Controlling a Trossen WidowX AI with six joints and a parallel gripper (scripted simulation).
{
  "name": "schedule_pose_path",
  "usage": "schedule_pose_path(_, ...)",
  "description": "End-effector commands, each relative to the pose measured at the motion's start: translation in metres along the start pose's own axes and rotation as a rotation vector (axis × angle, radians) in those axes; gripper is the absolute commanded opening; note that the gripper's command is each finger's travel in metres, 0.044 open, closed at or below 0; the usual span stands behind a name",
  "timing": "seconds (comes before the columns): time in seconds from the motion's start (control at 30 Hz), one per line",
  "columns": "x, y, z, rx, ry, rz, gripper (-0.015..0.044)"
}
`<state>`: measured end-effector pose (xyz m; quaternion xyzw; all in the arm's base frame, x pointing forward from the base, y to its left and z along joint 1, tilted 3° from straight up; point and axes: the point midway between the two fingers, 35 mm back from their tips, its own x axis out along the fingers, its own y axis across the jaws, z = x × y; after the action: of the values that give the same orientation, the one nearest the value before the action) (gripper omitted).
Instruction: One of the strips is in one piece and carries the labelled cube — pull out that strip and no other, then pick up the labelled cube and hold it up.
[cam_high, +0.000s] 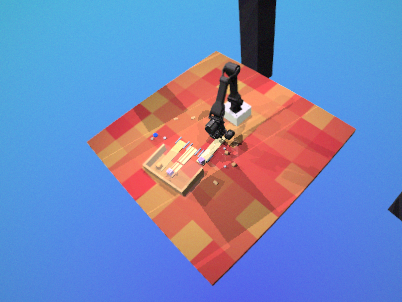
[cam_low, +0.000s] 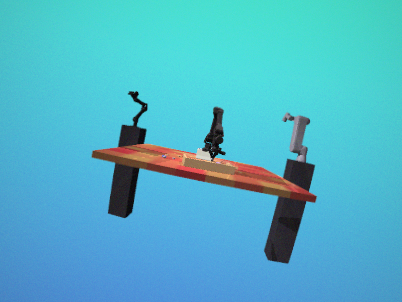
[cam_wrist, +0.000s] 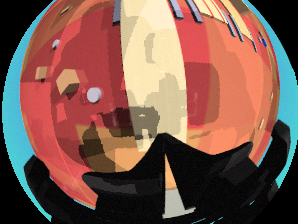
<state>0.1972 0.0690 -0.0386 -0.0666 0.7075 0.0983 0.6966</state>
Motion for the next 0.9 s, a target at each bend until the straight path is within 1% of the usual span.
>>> schedule_pose_path(0.0,-0.032,0.0,0.007,0.001,-0.007,-0.001,0.0)
schedule_pose_path(0.17,-0.034,0.0,0.007,0.002,-0.006,-0.001,0.0)
schedule_pose_path(0.33,-0.033,0.002,0.029,0.178,-0.007,0.0,0.0131)
schedule_pose_path(0.7,-0.037,0.004,0.064,0.182,-0.01,0.001,0.042)
schedule_pose_path(0.73,-0.037,0.005,0.067,0.182,-0.011,0.001,0.044)
schedule_pose_path(0.87,-0.039,0.005,0.081,0.182,-0.012,0.001,0.044)
